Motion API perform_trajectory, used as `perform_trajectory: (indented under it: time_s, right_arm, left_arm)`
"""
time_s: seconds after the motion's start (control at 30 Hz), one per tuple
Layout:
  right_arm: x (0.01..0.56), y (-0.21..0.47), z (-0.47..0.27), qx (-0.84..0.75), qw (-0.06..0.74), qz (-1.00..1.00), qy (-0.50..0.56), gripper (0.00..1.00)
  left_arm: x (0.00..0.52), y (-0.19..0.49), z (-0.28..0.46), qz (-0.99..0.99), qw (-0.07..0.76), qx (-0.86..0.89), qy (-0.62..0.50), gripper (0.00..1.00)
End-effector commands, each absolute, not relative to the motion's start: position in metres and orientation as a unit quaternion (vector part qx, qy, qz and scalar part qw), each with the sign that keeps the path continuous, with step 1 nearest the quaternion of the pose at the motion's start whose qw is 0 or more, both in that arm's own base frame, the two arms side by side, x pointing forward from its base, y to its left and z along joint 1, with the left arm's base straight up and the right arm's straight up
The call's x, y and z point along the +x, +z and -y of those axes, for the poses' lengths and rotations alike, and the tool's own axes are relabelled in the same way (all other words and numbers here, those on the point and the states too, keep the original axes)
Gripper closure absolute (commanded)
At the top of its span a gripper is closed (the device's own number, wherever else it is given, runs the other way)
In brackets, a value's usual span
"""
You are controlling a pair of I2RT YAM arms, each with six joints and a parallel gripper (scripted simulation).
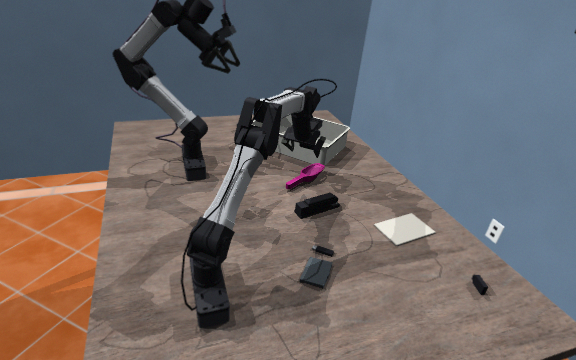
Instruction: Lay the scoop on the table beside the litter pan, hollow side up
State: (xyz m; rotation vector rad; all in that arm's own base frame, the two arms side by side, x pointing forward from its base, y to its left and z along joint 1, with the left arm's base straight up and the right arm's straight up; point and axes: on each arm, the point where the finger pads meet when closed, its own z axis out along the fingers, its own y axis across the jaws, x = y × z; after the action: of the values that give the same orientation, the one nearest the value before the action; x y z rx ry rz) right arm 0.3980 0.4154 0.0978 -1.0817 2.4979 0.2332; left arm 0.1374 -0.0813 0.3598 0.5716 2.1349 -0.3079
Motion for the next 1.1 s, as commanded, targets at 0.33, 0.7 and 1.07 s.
perform_trajectory:
  time_s: [0.33,0.7,1.07]
  right_arm:
    - [0.399,0.108,-0.418,-0.393,0.209,-0.891,0.090,0.00]
    - [0.394,0.105,-0.412,-0.394,0.194,-0.894,0.083,0.00]
    - [0.390,0.129,-0.407,-0.395,0.185,-0.896,0.079,0.00]
  left_arm:
    - [0.139,0.366,0.081,-0.856,0.447,0.228,-0.126,0.00]
    - [0.139,0.366,0.081,-0.856,0.447,0.228,-0.126,0.00]
    - [0.139,0.366,0.081,-0.856,0.447,0.228,-0.126,0.00]
